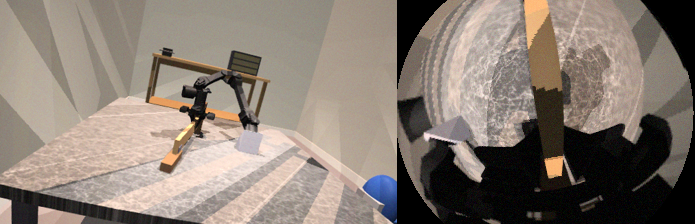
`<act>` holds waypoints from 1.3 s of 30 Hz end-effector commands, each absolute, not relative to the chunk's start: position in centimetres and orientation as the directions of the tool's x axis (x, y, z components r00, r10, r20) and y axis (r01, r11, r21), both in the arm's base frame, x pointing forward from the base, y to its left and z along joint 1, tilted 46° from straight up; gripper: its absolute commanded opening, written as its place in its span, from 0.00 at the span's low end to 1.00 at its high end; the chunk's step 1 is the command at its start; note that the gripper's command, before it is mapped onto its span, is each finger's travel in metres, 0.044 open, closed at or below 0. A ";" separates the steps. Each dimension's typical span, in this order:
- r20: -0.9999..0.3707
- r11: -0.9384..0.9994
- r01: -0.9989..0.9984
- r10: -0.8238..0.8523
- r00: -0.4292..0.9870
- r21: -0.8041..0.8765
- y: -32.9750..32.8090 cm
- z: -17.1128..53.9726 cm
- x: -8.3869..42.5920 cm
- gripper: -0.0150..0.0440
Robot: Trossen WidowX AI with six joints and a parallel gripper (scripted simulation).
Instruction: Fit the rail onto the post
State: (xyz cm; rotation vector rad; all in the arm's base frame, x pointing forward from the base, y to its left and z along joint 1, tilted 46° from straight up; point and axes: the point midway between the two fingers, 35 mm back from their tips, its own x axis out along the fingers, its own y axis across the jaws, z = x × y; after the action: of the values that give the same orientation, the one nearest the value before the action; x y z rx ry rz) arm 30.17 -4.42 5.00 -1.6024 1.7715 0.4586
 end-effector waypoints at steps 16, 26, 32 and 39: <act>-0.691 0.170 -0.967 -0.723 0.009 -0.191 -4.9 5.7 29.9 0.25; -0.691 0.170 -0.967 -0.723 0.009 -0.191 -5.0 5.9 29.9 0.25; -0.691 0.170 -0.967 -0.723 0.009 -0.191 -5.1 6.1 29.8 0.25; -0.691 0.170 -0.967 -0.723 0.009 -0.191 -5.3 6.2 29.8 0.25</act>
State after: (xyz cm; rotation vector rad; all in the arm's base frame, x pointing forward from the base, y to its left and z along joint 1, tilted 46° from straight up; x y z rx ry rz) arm 29.85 -5.19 5.88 -1.6027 1.7726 0.4579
